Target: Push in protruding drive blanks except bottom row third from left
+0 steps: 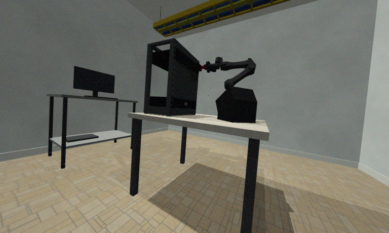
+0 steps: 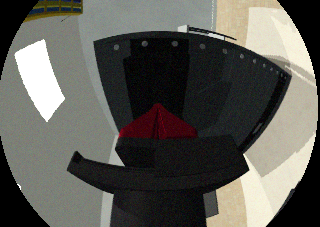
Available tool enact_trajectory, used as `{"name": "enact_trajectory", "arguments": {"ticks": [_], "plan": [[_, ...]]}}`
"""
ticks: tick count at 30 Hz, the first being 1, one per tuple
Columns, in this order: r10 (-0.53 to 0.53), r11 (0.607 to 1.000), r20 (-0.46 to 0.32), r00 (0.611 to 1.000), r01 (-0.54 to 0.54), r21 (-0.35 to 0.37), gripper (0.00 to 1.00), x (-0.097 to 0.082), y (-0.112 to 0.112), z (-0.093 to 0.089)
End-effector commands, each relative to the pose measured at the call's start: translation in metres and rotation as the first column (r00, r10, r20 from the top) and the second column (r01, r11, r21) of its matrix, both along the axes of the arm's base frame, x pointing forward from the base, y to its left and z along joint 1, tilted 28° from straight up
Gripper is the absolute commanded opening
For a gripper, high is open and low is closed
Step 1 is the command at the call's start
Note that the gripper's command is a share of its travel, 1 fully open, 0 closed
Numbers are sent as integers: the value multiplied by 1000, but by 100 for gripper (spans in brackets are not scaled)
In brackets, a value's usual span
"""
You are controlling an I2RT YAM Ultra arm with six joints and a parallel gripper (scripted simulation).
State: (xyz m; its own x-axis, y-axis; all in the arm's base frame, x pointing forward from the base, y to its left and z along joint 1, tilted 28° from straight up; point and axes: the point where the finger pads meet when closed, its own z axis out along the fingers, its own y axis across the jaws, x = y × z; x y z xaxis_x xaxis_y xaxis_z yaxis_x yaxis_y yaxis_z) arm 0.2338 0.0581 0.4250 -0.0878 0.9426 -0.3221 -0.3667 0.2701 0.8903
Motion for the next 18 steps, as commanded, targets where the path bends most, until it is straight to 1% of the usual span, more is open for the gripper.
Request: {"name": "enact_trajectory", "arguments": {"ticks": [1,12,13,14,18], "plan": [[-24,1000,32,999,25,-4,0,-8,-5,16],[-25,1000,32,999,25,-5,0,-7,-5,16],[-32,999,26,999,32,-10,0,-2,-5,15],[-33,999,38,999,33,-6,0,-1,-6,18],[-29,1000,36,999,29,4,0,7,-8,19]]}}
